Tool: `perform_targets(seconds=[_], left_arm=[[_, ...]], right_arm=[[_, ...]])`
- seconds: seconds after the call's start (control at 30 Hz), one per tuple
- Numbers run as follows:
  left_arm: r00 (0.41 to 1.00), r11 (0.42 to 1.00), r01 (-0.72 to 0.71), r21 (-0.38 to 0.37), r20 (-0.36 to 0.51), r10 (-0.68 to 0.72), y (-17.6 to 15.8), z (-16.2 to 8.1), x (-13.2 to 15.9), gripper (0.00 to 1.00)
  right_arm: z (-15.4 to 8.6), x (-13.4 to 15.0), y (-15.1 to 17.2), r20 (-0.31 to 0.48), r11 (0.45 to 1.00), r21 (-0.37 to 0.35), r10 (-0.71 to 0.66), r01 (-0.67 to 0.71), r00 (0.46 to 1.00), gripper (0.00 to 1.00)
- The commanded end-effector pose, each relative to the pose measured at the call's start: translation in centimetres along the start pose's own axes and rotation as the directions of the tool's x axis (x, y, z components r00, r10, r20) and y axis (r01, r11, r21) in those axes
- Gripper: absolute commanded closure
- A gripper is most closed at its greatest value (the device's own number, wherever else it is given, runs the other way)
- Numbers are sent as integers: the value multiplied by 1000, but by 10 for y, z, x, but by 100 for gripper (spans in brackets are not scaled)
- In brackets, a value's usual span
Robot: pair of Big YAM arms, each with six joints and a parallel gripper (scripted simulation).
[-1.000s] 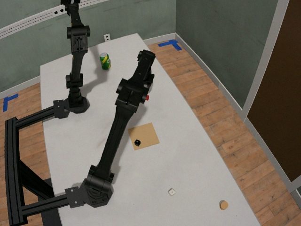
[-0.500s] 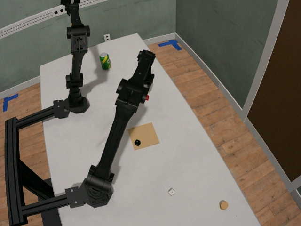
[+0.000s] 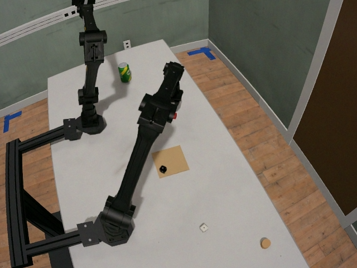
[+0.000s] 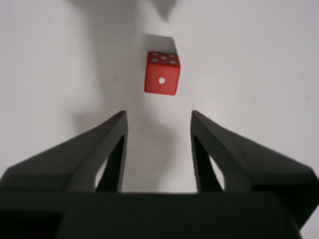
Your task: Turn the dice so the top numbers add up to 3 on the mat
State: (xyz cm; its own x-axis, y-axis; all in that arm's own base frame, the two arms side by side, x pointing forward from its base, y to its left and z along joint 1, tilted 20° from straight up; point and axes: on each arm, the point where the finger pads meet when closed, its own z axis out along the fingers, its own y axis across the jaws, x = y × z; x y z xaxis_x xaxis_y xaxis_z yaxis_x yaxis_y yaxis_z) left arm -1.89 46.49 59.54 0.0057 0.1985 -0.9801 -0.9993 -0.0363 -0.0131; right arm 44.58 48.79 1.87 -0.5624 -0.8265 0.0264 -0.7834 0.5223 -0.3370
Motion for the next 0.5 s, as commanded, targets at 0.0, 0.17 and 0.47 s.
perform_targets(seconds=[0.0,0.17,0.47], left_arm=[[1000,1000,-17,-16,4,17,6,-5,-5,0],[1000,1000,-17,-16,4,17,6,-5,-5,0],[1000,1000,-17,-16,4,17,6,-5,-5,0]], right_arm=[[21,0,-6,-8,1000,-4,4,-4,1000,61],[29,0,-6,-8,1000,-4,4,-5,1000,61],[30,-11,-11,20,1000,-2,18,-18,1000,61]])
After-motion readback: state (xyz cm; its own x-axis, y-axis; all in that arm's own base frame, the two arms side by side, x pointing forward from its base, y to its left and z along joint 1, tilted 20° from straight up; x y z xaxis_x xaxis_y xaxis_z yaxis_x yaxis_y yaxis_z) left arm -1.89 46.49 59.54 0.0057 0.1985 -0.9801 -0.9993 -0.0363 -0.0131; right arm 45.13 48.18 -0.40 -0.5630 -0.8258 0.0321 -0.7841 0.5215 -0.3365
